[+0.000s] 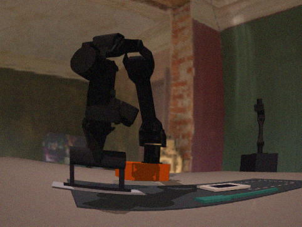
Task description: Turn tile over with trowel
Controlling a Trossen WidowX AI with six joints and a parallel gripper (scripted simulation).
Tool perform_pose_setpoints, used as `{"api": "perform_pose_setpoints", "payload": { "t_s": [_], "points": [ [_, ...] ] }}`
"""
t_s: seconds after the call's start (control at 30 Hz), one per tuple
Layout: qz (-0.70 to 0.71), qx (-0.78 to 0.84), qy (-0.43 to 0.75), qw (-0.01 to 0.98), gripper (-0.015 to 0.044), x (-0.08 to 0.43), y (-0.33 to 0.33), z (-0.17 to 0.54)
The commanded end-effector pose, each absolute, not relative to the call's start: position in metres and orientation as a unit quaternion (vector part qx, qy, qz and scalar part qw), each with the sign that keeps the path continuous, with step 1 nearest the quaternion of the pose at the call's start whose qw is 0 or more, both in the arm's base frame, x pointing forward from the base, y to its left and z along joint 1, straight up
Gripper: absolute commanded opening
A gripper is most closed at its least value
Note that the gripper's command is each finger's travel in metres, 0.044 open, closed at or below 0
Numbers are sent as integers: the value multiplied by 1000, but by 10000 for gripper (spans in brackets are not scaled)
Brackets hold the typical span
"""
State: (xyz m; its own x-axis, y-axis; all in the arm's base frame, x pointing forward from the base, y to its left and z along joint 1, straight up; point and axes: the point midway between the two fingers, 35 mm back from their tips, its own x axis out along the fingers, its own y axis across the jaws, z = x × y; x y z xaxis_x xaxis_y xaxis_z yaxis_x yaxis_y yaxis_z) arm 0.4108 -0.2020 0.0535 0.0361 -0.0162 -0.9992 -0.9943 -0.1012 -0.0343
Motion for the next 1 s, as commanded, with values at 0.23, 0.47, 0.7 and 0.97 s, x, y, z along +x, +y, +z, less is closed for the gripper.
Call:
{"api": "perform_pose_setpoints", "payload": {
  "t_s": [0.23, 0.47, 0.7, 0.97],
  "points": [
    [498, -523, 484, 494, 261, 411, -202, 53],
    [498, -523, 484, 494, 270, 411, -202, 53],
    [498, -523, 484, 494, 270, 411, -202, 53],
    [498, -523, 484, 494, 270, 409, -201, 76]
  ]
}}
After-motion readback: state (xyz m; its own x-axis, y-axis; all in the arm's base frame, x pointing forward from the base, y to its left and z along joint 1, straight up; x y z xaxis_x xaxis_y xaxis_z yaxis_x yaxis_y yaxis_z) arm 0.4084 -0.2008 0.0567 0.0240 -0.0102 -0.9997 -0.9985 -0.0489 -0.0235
